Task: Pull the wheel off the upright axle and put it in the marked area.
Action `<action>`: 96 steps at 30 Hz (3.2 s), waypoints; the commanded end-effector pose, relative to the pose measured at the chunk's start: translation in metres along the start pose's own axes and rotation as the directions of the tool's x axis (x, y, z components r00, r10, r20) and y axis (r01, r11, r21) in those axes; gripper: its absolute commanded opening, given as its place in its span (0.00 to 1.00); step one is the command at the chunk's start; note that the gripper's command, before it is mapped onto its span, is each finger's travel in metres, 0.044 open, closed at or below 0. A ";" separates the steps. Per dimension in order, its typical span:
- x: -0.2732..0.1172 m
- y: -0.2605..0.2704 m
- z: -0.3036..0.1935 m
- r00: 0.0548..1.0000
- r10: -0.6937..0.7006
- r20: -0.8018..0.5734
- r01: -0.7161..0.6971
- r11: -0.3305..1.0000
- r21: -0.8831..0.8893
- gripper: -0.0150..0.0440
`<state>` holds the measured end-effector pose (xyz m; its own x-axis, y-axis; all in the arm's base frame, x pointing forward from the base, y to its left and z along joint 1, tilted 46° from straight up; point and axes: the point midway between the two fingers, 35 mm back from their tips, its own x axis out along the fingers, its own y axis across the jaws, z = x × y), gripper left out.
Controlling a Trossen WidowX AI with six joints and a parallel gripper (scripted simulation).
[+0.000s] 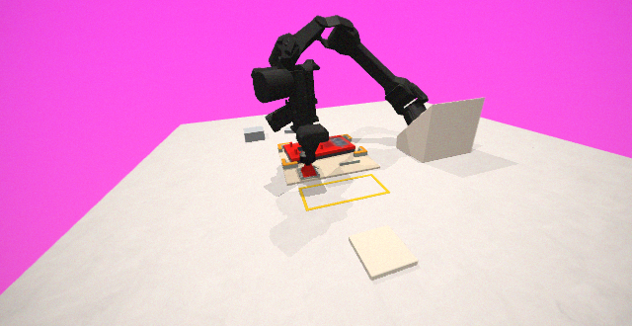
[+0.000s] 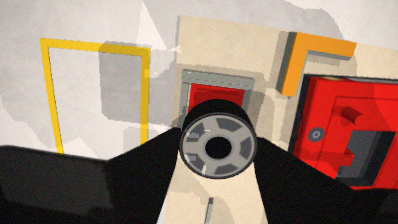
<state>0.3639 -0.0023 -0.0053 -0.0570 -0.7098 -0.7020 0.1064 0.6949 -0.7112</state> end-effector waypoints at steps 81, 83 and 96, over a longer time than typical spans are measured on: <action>-0.058 0.091 -0.056 1.000 0.010 0.012 -0.010 1.000 -0.002 0.25; -0.058 0.095 -0.060 1.000 0.010 0.012 -0.010 1.000 -0.002 0.25; -0.029 0.095 -0.058 1.000 0.010 0.013 -0.010 1.000 -0.002 0.25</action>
<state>0.3187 0.0961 -0.0500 -0.0463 -0.7010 -0.7116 0.1147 0.7039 -0.7009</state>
